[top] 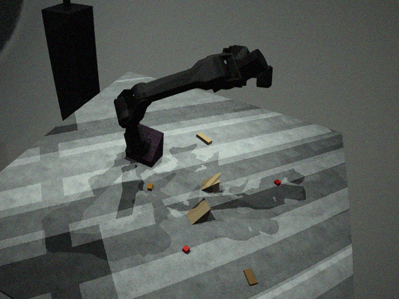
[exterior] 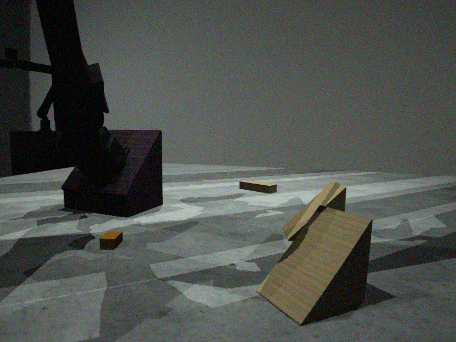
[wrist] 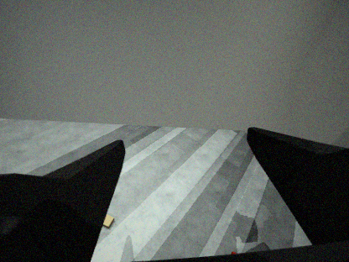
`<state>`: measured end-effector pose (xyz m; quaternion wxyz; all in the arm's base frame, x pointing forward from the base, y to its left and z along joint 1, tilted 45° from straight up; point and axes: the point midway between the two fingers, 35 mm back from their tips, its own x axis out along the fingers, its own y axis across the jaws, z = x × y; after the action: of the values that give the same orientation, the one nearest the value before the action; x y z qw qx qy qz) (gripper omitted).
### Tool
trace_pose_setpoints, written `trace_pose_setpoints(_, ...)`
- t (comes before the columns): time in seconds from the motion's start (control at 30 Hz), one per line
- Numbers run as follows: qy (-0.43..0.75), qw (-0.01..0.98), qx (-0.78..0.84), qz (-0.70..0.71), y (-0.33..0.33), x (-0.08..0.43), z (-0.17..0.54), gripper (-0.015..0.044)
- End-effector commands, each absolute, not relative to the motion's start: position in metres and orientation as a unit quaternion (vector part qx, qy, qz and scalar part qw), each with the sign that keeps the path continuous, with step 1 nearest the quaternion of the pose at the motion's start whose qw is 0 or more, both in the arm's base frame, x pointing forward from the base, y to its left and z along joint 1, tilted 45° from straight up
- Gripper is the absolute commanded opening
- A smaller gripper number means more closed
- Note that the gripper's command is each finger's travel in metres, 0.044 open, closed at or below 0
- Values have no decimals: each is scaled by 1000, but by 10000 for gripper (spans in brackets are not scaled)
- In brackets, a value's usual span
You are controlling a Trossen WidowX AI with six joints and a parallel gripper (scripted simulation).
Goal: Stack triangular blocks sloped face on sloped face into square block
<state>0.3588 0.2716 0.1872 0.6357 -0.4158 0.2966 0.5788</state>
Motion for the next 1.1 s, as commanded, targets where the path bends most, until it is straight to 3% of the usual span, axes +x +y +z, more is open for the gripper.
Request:
trace_pose_setpoints(0.0,431,637,-426,476,201,374,155,440)
trace_pose_setpoints(0.33,665,561,-442,219,38,363,125,440)
trace_pose_setpoints(0.63,775,413,-478,9,-84,326,144,440)
trace_pose_setpoints(1.07,779,402,-481,-4,-93,323,145,440)
